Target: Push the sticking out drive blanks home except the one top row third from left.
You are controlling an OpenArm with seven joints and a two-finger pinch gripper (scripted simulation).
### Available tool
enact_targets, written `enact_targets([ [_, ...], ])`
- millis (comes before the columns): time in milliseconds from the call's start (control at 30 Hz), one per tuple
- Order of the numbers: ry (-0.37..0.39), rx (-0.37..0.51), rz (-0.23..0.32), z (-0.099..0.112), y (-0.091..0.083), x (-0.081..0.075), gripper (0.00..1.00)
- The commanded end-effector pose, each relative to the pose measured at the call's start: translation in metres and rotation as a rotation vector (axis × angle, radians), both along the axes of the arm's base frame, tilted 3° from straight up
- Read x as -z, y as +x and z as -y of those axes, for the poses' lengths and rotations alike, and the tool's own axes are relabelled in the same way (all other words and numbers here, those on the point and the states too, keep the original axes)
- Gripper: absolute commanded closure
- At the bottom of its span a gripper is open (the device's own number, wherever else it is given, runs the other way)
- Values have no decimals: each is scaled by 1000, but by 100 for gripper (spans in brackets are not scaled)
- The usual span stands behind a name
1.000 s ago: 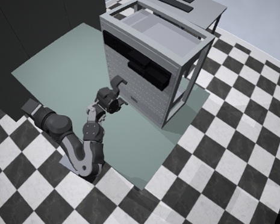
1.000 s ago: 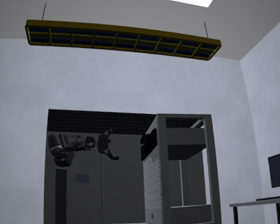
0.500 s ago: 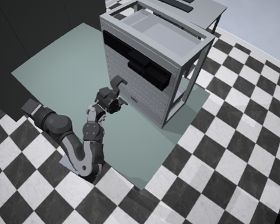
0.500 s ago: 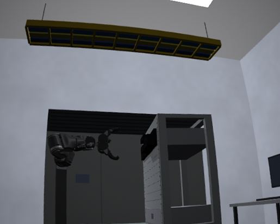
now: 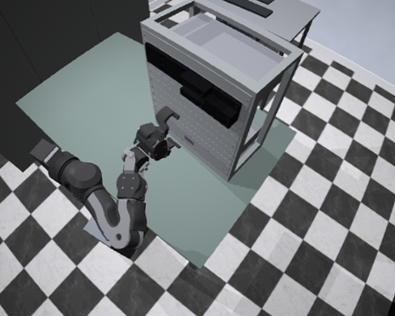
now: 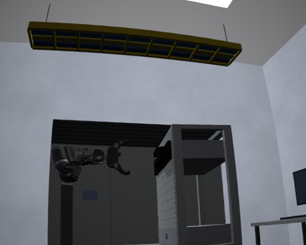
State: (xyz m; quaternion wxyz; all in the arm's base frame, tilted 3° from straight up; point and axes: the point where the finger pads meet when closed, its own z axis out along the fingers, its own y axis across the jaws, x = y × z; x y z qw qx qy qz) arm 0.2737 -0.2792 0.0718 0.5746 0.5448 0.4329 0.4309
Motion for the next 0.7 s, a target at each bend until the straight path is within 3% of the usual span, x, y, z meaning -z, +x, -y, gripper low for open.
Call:
enact_targets([
  [0,-1,4,8,1,-1,-1,0],
  [300,0,5,7,5,3,-5,0],
  [667,1,3,8,40,34,-41,0],
])
